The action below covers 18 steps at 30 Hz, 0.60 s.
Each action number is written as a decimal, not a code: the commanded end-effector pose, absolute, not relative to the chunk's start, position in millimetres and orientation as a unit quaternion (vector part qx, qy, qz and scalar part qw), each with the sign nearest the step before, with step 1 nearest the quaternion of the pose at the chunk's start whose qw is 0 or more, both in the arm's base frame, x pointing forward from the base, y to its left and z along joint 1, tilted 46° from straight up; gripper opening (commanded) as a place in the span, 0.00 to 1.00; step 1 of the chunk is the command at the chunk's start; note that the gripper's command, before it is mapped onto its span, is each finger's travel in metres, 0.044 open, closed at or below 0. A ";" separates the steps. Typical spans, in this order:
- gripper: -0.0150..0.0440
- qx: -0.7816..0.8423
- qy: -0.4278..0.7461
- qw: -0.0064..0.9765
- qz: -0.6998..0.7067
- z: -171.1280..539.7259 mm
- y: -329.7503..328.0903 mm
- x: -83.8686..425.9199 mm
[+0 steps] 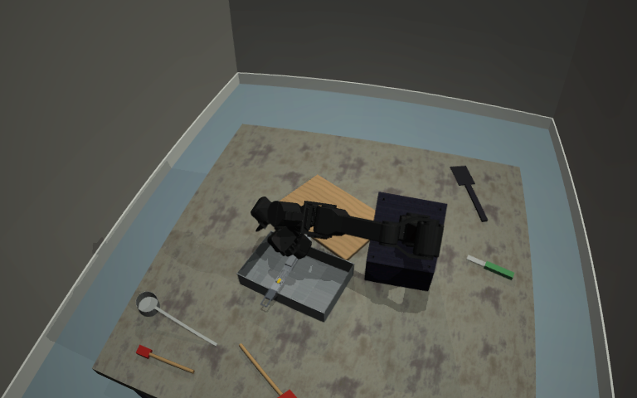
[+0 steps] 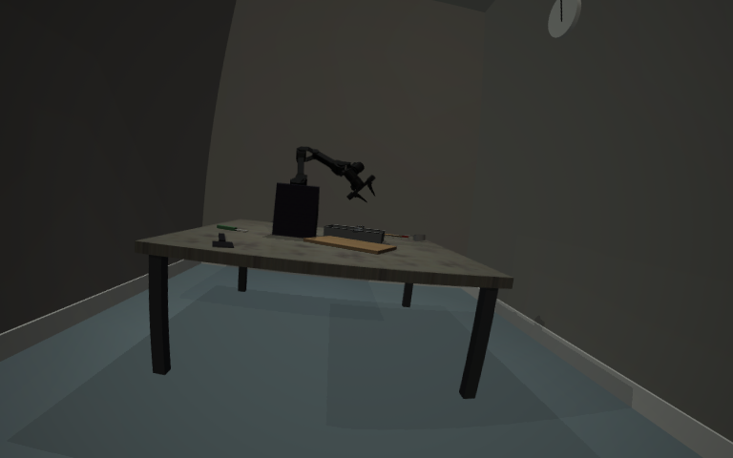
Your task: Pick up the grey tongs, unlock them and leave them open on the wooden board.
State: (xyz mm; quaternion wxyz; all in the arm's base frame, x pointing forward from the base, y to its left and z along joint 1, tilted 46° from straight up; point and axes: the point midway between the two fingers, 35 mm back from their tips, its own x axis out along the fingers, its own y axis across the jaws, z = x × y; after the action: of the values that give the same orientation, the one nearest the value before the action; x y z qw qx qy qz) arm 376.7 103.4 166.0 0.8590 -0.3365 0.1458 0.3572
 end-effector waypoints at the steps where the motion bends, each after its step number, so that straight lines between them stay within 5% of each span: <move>1: 0.69 -0.308 0.195 0.831 0.421 116.8 153.3 349.4; 18: 0.69 -0.293 0.231 0.804 0.463 89.0 191.2 318.1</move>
State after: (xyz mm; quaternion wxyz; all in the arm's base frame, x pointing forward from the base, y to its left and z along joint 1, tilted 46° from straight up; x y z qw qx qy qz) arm 321.2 187.9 88.2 0.8044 -0.2942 0.2275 0.4632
